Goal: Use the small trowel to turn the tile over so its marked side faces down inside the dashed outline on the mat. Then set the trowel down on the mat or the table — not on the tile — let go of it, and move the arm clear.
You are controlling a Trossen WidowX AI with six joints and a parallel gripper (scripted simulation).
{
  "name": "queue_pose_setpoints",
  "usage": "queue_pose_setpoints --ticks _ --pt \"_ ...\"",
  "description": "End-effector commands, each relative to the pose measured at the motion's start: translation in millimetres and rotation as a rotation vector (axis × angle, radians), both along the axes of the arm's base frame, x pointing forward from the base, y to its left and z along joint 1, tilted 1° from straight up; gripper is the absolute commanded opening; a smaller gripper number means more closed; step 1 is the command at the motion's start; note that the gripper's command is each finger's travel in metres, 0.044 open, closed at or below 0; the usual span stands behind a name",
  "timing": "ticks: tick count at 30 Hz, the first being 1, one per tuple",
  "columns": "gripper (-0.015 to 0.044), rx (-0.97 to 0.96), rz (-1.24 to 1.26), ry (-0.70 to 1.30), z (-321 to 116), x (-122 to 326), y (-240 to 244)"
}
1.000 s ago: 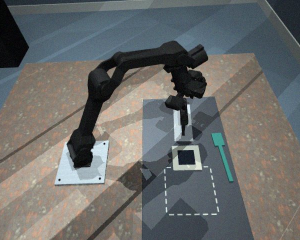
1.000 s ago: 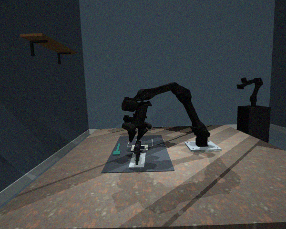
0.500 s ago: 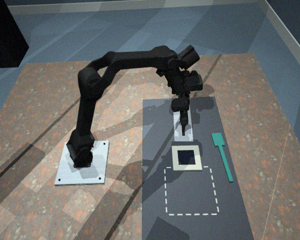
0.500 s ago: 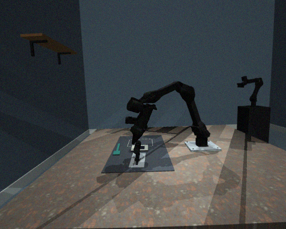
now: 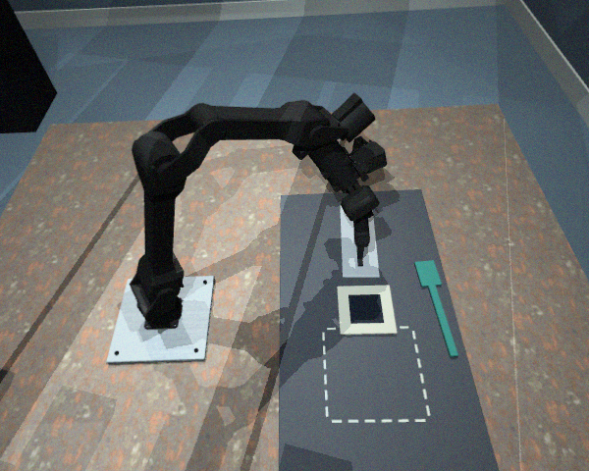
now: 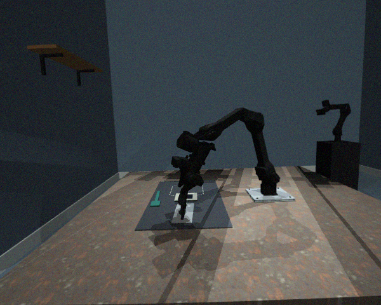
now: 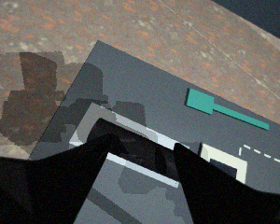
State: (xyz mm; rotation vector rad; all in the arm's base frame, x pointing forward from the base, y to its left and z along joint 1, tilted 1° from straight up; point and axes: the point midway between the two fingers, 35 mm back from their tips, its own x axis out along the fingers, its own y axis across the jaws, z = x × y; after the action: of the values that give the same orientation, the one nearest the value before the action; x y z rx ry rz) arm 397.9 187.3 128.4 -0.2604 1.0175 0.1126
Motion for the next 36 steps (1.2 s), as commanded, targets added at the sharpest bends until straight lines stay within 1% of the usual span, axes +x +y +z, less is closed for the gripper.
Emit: queue_pose_setpoints --ticks 1,7,14,36 --pt "0.0300 -0.023 0.059 0.038 -10.7 -22.4 12.6" --pt "0.0300 -0.089 0.165 0.006 -13.3 -24.6 11.1" --pt "0.0300 -0.224 0.352 -0.064 -15.2 -25.1 5.3" --pt "0.0300 -0.737 0.855 -0.238 -18.3 -36.0 -18.9"
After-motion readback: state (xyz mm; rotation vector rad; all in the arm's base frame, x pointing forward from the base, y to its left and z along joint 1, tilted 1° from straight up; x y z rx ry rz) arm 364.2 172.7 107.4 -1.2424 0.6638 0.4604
